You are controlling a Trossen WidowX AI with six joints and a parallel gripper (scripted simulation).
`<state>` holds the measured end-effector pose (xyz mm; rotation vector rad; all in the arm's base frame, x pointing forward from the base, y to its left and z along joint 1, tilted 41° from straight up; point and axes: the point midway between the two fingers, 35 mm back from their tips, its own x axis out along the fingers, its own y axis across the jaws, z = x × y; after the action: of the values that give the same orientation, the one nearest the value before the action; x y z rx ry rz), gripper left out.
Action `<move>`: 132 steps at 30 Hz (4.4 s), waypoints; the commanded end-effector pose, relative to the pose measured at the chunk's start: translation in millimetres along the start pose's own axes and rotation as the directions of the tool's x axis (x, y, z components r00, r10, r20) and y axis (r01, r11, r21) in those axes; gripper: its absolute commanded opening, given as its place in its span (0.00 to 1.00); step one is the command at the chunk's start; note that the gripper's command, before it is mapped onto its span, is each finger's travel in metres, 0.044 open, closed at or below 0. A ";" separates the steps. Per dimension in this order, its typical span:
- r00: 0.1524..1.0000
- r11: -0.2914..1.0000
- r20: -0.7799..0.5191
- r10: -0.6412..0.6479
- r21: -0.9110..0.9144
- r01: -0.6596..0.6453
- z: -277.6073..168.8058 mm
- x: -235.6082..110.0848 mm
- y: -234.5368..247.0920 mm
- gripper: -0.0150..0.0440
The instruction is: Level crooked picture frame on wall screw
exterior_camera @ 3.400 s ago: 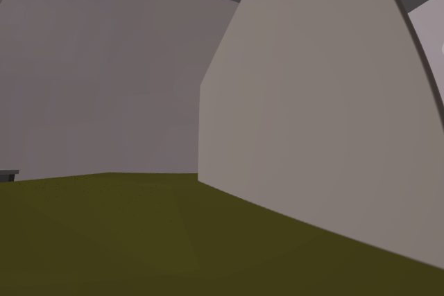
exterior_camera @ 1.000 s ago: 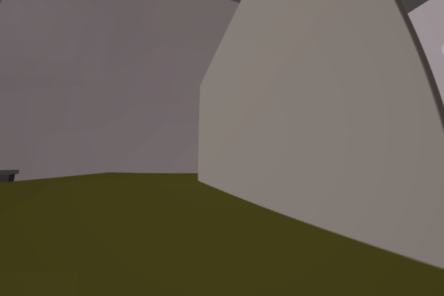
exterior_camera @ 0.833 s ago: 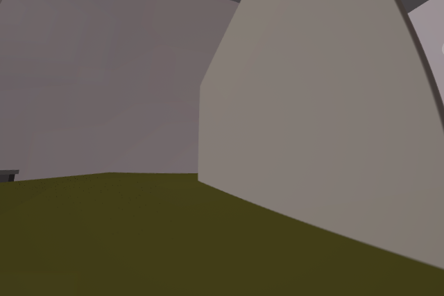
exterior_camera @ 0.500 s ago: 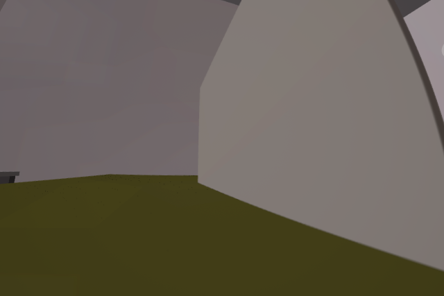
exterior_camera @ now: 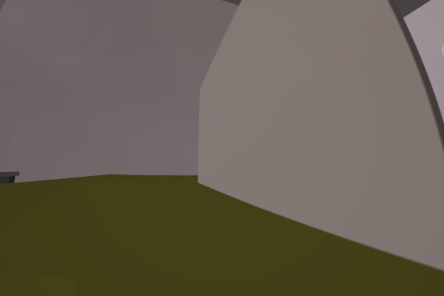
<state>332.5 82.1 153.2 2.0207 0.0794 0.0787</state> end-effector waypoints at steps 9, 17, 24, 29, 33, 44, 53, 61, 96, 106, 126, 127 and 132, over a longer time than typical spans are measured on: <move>1.000 1.000 -0.003 -0.002 -0.006 0.002 -0.7 7.2 -0.6 0.69; 1.000 1.000 -0.003 -0.002 -0.007 0.002 -1.1 20.1 -0.2 0.69; 1.000 1.000 -0.003 -0.001 -0.007 0.001 -1.0 31.5 -0.1 0.69; 1.000 1.000 -0.004 0.000 -0.007 0.000 -0.7 39.3 -0.2 0.69; 1.000 1.000 -0.004 0.000 -0.007 0.000 -0.7 40.4 -0.3 0.69; 1.000 1.000 -0.004 0.000 -0.007 0.000 -0.7 40.4 -0.3 0.69; 1.000 1.000 -0.004 0.000 -0.007 0.000 -0.7 40.4 -0.3 0.69; 1.000 1.000 -0.004 0.000 -0.007 0.000 -0.7 40.4 -0.3 0.69; 1.000 1.000 -0.004 0.000 -0.007 0.000 -0.8 40.5 -0.2 0.25; 1.000 1.000 -0.004 0.000 -0.007 0.000 -0.5 40.5 2.7 0.25; 1.000 1.000 -0.004 0.000 -0.007 0.000 -0.5 40.5 9.3 0.25; 1.000 1.000 -0.004 0.000 -0.007 0.000 -0.5 40.5 9.6 0.25; 1.000 1.000 -0.004 0.000 -0.007 0.000 -0.5 40.5 11.1 0.25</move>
<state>372.9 83.0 158.6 2.0154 0.0951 0.0713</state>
